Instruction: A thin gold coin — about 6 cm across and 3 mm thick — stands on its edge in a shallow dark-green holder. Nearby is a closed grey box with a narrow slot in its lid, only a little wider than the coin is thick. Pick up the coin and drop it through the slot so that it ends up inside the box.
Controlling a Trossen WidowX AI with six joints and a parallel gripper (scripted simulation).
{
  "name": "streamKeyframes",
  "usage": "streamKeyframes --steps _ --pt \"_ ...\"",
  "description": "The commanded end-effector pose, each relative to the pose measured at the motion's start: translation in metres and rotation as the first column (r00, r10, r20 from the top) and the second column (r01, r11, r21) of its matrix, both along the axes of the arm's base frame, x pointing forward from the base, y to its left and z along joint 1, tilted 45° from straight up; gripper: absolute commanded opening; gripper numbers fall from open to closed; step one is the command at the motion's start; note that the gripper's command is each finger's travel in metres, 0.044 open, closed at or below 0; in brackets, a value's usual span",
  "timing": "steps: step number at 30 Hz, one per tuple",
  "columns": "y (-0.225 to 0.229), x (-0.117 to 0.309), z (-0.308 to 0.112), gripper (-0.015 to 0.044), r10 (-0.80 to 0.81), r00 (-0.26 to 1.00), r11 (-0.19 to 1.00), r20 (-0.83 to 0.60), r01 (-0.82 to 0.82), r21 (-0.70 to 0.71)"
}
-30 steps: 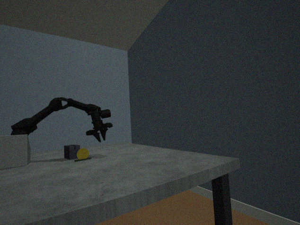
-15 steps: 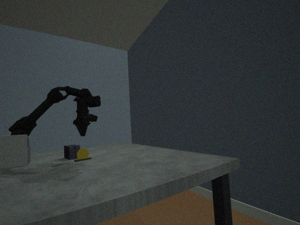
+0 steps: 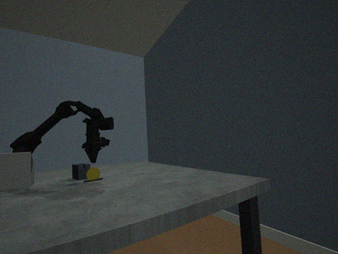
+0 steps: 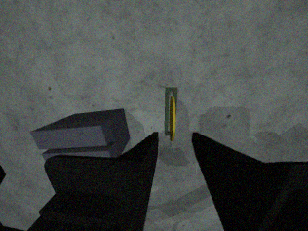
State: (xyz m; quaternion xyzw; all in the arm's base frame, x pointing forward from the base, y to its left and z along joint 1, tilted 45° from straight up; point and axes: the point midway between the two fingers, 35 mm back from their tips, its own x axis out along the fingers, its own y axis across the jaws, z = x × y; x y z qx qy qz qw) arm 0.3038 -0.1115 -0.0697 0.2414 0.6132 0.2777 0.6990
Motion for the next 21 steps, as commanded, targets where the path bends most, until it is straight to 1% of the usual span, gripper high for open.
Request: streamKeyframes --steps 1,21 --pt "0.004 -0.001 -0.005 0.0161 -0.008 1.0 1.0 -0.004 0.008 0.008" --pt "0.025 0.004 -0.029 0.0161 -0.009 1.0 1.0 -0.004 0.009 0.007"
